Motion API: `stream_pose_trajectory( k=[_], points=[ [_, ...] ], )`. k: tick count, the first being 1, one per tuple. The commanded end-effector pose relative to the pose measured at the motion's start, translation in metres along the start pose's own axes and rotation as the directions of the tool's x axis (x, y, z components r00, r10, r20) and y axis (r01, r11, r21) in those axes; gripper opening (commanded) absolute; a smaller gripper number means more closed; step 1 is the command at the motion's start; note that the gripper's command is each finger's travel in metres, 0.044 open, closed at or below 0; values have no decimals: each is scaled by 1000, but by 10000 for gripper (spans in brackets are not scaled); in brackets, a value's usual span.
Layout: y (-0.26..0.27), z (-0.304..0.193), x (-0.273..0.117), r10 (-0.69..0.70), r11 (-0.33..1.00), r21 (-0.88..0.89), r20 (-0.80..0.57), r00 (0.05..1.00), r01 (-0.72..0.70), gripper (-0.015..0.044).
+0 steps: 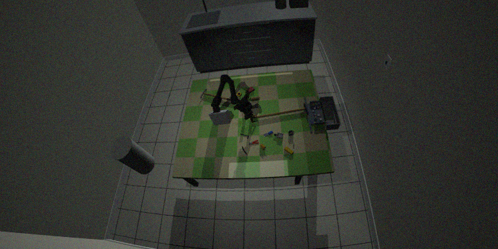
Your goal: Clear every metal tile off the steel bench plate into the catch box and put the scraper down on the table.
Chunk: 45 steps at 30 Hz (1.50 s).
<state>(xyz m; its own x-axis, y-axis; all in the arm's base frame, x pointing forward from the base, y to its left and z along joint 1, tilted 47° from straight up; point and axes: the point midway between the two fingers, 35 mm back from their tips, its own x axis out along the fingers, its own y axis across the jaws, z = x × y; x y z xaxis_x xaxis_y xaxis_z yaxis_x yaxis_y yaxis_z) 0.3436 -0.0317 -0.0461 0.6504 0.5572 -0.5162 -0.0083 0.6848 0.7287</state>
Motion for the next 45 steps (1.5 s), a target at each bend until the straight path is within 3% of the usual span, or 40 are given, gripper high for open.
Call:
stream_pose_trajectory(
  k=[1,25,45],
  points=[
    [-9,1,-1,-18,1000,22,4,1000,18,0],
    [-1,-2,-3,-54,996,76,1,999,53,0],
    [-2,-36,-31,-59,995,78,-4,998,59,0]
  ],
)
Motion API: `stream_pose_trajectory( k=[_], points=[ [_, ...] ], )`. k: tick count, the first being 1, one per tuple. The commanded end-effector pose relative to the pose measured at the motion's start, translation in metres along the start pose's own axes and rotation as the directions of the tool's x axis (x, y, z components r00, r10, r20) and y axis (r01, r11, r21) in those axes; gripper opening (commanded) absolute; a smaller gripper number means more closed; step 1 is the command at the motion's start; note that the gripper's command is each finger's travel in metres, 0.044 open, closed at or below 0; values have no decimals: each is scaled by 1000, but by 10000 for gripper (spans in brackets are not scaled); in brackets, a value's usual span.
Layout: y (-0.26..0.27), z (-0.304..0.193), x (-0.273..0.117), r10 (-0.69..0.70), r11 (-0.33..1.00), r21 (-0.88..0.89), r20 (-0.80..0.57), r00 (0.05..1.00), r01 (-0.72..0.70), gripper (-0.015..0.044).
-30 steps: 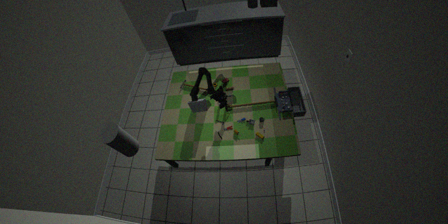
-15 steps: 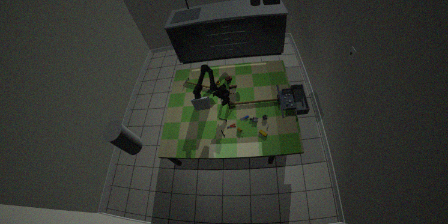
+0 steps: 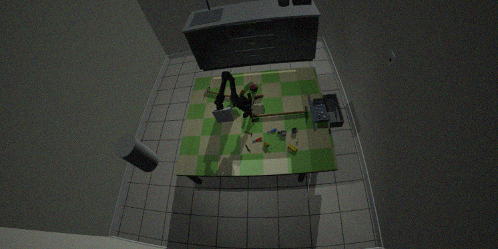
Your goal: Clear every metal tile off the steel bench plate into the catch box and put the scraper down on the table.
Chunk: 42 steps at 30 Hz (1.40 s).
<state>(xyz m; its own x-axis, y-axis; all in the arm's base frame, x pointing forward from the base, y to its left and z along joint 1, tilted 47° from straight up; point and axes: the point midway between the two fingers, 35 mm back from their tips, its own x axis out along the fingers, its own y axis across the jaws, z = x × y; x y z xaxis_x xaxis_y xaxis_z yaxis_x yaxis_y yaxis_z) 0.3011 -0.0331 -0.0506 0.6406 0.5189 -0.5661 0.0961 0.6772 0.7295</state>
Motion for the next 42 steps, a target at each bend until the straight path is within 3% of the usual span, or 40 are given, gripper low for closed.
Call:
stream_pose_trajectory(
  k=[1,17,42],
  points=[
    [1,-4,-7,4,1000,-5,8,1000,-4,0],
    [2,-33,-27,5,1000,-2,9,1000,-5,0],
    [-18,-33,-28,-8,1000,7,4,1000,8,0]
  ],
)
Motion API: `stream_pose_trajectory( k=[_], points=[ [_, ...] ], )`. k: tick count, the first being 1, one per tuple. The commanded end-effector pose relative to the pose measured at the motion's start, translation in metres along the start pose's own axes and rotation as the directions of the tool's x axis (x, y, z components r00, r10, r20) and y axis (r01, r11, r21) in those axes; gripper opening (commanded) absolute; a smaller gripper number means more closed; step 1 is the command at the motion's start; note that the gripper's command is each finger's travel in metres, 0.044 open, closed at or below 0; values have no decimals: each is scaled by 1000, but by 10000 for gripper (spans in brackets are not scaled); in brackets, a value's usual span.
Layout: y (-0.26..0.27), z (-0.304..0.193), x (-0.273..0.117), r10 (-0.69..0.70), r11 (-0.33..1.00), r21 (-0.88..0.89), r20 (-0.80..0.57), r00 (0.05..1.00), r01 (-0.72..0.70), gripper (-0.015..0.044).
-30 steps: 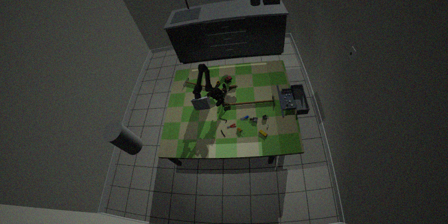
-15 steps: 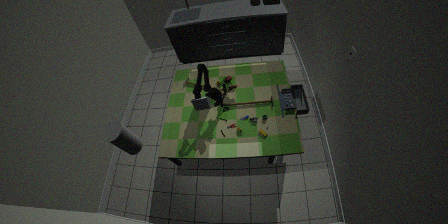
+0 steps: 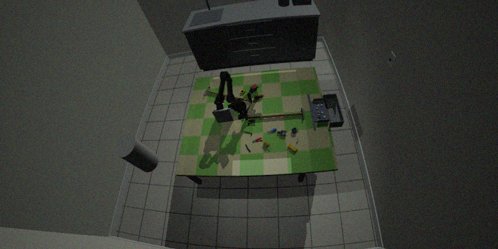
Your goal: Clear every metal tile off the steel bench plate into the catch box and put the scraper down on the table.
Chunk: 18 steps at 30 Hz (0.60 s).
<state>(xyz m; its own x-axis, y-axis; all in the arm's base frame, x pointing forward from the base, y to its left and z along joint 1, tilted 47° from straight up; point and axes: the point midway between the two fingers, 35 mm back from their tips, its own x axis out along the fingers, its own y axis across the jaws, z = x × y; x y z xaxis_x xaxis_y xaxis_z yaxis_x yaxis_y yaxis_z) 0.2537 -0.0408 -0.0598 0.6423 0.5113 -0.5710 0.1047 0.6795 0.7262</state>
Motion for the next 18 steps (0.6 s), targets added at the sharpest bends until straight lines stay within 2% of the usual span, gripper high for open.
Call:
stream_pose_trajectory(
  k=[1,18],
  points=[
    [-2,3,2,0,1000,3,1,1000,0,0],
    [-7,22,14,-4,1000,3,2,1000,4,0]
  ],
)
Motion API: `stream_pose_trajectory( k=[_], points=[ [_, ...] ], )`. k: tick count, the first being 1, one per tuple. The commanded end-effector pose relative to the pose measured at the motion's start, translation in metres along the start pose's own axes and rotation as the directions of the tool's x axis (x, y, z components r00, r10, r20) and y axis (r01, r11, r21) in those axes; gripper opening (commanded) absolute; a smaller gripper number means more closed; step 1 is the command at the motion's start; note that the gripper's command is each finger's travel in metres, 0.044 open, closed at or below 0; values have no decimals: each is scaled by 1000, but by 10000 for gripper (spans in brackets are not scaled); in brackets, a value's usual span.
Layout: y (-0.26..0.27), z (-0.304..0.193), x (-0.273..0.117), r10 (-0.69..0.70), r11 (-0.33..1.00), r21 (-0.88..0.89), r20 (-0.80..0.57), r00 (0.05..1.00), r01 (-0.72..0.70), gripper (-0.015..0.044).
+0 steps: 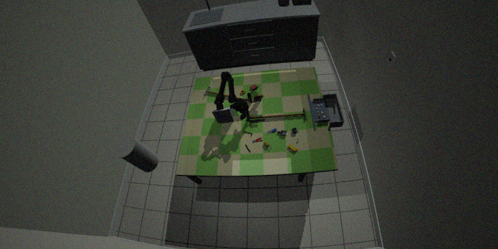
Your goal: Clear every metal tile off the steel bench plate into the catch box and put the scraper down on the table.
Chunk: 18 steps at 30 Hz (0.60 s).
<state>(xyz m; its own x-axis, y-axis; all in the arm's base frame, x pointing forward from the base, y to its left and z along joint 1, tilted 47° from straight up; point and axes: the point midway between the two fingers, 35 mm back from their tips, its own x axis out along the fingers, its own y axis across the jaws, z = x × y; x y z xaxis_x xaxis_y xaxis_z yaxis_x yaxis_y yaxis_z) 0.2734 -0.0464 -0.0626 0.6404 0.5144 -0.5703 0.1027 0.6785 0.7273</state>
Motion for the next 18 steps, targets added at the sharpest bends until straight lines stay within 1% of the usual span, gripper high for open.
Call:
stream_pose_trajectory(
  k=[1,18],
  points=[
    [-4,7,4,-6,1000,3,5,1000,6,0],
    [-7,29,20,-9,1000,3,8,1000,9,0]
  ],
)
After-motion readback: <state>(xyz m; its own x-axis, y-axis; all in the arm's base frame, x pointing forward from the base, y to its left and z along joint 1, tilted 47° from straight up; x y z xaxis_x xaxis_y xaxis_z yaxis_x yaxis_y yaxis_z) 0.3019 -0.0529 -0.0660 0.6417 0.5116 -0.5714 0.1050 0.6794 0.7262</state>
